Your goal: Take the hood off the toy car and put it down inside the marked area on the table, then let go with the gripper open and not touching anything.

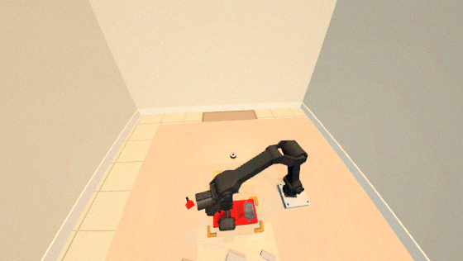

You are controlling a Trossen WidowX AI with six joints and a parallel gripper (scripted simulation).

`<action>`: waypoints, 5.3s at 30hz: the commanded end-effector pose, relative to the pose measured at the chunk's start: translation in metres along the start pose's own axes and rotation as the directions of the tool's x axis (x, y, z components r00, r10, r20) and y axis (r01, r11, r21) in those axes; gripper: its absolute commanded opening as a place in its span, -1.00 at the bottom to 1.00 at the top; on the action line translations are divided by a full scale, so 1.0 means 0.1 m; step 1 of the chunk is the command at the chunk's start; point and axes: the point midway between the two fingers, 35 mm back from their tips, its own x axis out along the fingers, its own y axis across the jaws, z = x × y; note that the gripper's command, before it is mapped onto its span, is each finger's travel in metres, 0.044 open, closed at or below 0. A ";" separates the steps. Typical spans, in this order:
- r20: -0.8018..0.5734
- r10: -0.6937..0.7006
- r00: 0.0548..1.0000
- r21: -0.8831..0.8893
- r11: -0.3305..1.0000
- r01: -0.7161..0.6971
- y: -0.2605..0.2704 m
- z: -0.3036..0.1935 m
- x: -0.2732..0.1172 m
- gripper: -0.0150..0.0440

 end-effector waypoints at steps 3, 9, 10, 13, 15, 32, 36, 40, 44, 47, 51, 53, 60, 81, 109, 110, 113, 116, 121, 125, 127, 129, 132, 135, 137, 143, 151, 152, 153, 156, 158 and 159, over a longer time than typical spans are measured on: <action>0.002 -0.003 1.000 0.005 1.000 0.003 0.00 0.00 0.03 1.00; 0.002 -0.003 1.000 0.005 1.000 0.003 0.00 0.00 0.06 1.00; 0.002 -0.003 1.000 0.005 1.000 0.003 0.00 0.00 0.06 1.00; 0.002 -0.003 1.000 0.005 1.000 0.003 0.00 0.00 0.08 1.00; 0.002 -0.003 1.000 0.005 1.000 0.003 0.00 0.00 0.09 1.00; 0.002 -0.003 1.000 0.005 1.000 0.003 0.00 0.00 0.17 1.00; 0.000 0.000 1.000 0.001 1.000 0.000 0.00 0.00 0.16 0.64; 0.000 0.000 1.000 0.001 1.000 0.000 0.00 0.00 0.16 0.55; 0.000 0.000 1.000 0.001 1.000 0.000 0.00 0.00 0.16 0.46; 0.000 0.000 1.000 0.001 1.000 0.000 0.00 0.00 0.15 0.26; 0.000 0.000 1.000 0.001 1.000 0.000 0.00 0.00 0.14 -0.09; 0.000 0.000 1.000 0.001 1.000 0.000 0.00 0.00 0.12 -0.27; -0.001 0.000 1.000 0.001 1.000 0.000 0.00 0.00 0.08 -0.49; -0.001 0.000 1.000 0.001 1.000 0.000 0.00 0.00 -0.06 -0.49; -0.003 -0.003 1.000 0.000 1.000 0.003 -0.27 0.02 -0.49 -0.49; -0.002 -0.003 1.000 0.000 1.000 0.003 -0.33 0.03 -0.50 -0.49; 0.000 -0.005 1.000 0.001 1.000 0.005 -0.51 0.03 -0.51 -0.49; 0.000 -0.006 1.000 0.001 1.000 0.006 -0.68 0.02 -0.52 -0.49; 0.000 -0.009 1.000 0.001 1.000 0.009 -0.97 -0.02 -0.53 -0.49; 0.000 -0.011 1.000 0.001 1.000 0.011 -1.20 -0.06 -0.55 -0.49; 0.000 -0.012 1.000 0.001 1.000 0.012 -1.32 -0.09 -0.55 -0.49; -0.001 -0.013 1.000 0.001 1.000 0.013 -1.43 -0.12 -0.56 -0.49; -0.001 -0.014 1.000 0.001 1.000 0.014 -1.59 -0.18 -0.57 -0.49; -0.002 -0.016 1.000 0.002 1.000 0.016 -1.75 -0.24 -0.58 -0.49; -0.003 -0.017 1.000 0.002 1.000 0.017 -1.86 -0.29 -0.58 -0.49; -0.004 -0.019 1.000 0.002 1.000 0.019 -2.03 -0.38 -0.59 -0.49; -0.004 -0.019 1.000 0.002 1.000 0.019 -2.04 -0.37 -0.54 -0.49; -0.004 -0.019 1.000 0.002 1.000 0.019 -2.04 -0.37 -0.53 -0.49; -0.004 -0.019 1.000 0.002 1.000 0.019 -2.04 -0.37 -0.52 -0.49; -0.004 -0.019 1.000 0.002 1.000 0.019 -2.04 -0.37 -0.49 -0.49; -0.004 -0.019 1.000 0.002 1.000 0.019 -2.04 -0.37 -0.47 -0.49; -0.004 -0.019 1.000 0.002 1.000 0.019 -2.04 -0.37 -0.46 -0.49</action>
